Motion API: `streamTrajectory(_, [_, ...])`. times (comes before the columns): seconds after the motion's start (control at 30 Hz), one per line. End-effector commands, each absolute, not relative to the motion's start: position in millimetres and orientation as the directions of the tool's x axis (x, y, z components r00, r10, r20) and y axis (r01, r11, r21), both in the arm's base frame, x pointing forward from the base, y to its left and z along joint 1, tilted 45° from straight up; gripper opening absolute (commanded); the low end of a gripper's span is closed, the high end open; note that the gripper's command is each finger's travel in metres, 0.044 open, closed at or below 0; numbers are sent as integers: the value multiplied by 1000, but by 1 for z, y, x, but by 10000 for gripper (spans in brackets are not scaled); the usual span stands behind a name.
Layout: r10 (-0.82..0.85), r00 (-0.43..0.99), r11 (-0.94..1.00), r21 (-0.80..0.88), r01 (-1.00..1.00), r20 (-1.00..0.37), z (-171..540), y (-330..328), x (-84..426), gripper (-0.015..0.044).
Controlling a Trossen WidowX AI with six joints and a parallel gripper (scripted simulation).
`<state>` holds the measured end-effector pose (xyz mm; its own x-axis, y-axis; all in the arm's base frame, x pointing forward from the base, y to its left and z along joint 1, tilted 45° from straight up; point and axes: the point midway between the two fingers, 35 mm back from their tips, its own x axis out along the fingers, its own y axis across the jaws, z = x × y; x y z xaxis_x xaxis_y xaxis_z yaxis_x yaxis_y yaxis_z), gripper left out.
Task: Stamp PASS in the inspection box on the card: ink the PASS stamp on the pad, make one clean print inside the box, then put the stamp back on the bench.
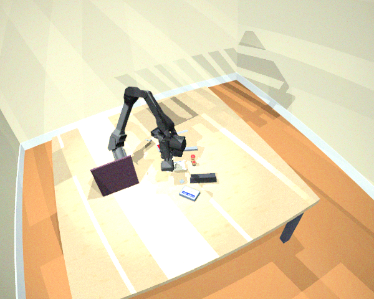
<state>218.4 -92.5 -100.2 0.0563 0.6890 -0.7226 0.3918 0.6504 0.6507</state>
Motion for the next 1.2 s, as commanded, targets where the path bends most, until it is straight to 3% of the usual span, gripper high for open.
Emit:
streamTrajectory(0.0, [690,55,651,651,391,-722,-105,-88,218,0])
streamTrajectory(1.17, [692,55,648,654,390,-719,-145,-47,220,0])
